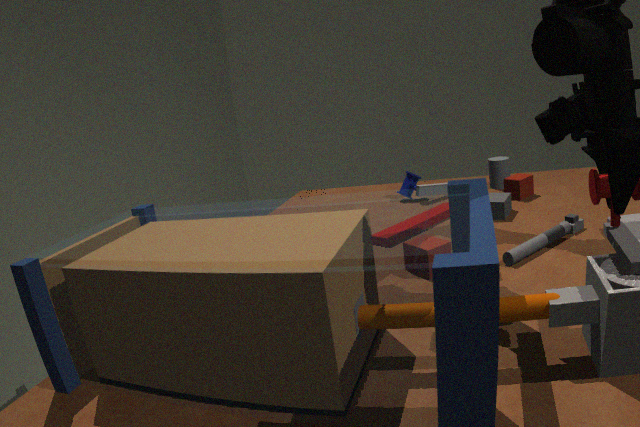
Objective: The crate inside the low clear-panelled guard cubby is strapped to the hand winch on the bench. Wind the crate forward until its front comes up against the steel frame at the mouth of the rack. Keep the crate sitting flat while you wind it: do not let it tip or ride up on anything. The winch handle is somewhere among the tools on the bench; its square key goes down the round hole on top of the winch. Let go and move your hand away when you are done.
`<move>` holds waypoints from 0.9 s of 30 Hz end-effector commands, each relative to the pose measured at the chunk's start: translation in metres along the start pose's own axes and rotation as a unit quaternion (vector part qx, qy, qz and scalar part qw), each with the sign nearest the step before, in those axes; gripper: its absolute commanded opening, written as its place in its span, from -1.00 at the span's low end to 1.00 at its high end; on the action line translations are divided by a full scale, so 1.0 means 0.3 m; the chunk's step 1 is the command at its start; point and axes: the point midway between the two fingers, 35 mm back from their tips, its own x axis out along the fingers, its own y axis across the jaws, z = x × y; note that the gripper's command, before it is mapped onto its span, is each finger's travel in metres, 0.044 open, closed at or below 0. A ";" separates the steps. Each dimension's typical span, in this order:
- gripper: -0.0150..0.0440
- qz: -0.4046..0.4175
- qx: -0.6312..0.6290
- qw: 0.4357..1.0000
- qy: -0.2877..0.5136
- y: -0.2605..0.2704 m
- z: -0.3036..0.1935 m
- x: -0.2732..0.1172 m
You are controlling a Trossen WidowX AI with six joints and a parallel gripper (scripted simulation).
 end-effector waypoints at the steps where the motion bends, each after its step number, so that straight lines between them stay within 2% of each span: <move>1: -0.49 -0.002 0.006 1.000 -0.009 0.001 0.043 0.008; 27: -0.49 -0.002 0.006 1.000 -0.010 0.020 0.130 0.006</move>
